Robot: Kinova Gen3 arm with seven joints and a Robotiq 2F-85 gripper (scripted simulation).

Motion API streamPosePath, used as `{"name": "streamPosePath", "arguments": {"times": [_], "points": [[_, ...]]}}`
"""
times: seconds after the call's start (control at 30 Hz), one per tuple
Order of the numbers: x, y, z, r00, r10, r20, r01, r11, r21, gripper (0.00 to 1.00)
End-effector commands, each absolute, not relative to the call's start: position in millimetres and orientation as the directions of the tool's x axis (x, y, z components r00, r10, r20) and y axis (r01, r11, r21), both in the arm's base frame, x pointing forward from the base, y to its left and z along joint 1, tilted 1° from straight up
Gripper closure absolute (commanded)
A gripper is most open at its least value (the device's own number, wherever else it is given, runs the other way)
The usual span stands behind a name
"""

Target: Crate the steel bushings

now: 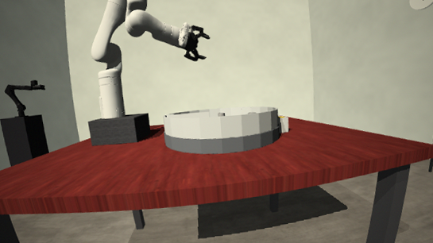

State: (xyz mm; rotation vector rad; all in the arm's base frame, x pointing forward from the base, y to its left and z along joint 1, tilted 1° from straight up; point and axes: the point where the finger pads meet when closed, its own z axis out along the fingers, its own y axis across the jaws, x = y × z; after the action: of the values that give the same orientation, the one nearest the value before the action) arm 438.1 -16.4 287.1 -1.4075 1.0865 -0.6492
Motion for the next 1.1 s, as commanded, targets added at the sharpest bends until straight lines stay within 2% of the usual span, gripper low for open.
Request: {"name": "streamPosePath", "arguments": {"times": [0.0,0.03,0.17,0.57,0.6,0.73,1.07], "points": [[435,-19,290,0.252,-0.949,-0.187,-0.157,0.151,-0.976,0.00],[438,-15,289,0.381,-0.903,-0.199,-0.214,0.123,-0.969,0.00],[437,-9,294,0.256,-0.951,-0.172,-0.132,0.142,-0.981,0.00],[437,-9,294,0.256,-0.951,-0.172,-0.132,0.142,-0.981,0.00],[437,-1,296,0.408,-0.892,-0.193,-0.207,0.116,-0.972,0.00],[435,6,301,0.284,-0.944,-0.168,-0.125,0.137,-0.983,0.00],[435,6,301,0.284,-0.944,-0.168,-0.125,0.137,-0.983,0.00]]}}
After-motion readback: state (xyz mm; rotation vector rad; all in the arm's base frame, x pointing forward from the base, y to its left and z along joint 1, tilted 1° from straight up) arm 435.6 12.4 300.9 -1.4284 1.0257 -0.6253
